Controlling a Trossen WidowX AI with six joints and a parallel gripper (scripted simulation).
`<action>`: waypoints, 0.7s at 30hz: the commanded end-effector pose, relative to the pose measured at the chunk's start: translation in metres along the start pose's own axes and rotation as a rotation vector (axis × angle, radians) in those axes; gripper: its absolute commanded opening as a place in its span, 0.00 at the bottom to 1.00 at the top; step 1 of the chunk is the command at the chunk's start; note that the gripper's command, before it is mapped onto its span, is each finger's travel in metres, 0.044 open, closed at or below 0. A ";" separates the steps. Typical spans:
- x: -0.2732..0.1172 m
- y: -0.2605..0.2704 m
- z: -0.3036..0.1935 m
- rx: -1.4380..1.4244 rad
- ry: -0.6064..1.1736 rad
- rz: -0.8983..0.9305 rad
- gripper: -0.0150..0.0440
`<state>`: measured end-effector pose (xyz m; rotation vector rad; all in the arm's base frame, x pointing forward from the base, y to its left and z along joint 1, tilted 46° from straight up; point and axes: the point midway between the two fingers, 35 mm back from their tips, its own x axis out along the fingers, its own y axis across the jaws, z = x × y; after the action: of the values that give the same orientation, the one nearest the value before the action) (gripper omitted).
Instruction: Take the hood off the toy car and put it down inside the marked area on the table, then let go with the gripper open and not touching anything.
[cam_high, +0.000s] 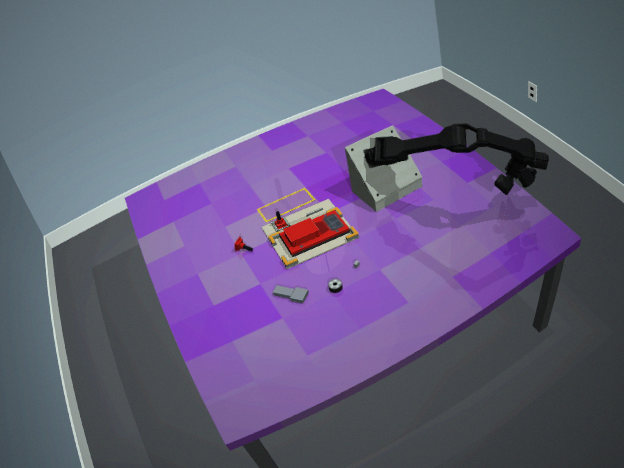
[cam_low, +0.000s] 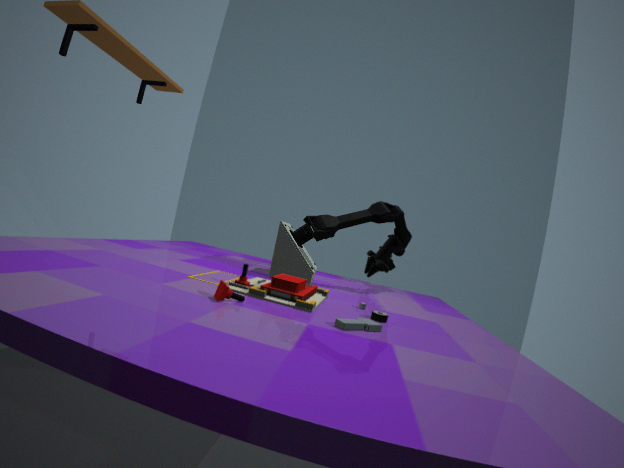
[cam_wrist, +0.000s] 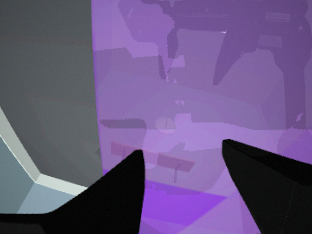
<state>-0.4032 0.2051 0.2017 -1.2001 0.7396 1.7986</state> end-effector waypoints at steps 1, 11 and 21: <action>0.000 -0.001 0.001 0.002 0.000 -0.001 0.67; -0.005 -0.087 0.034 0.125 -0.018 -0.070 1.00; -0.045 -0.133 0.069 0.247 -0.197 -0.039 1.00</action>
<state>-0.3221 0.2974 0.2485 -0.9301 0.8094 1.6891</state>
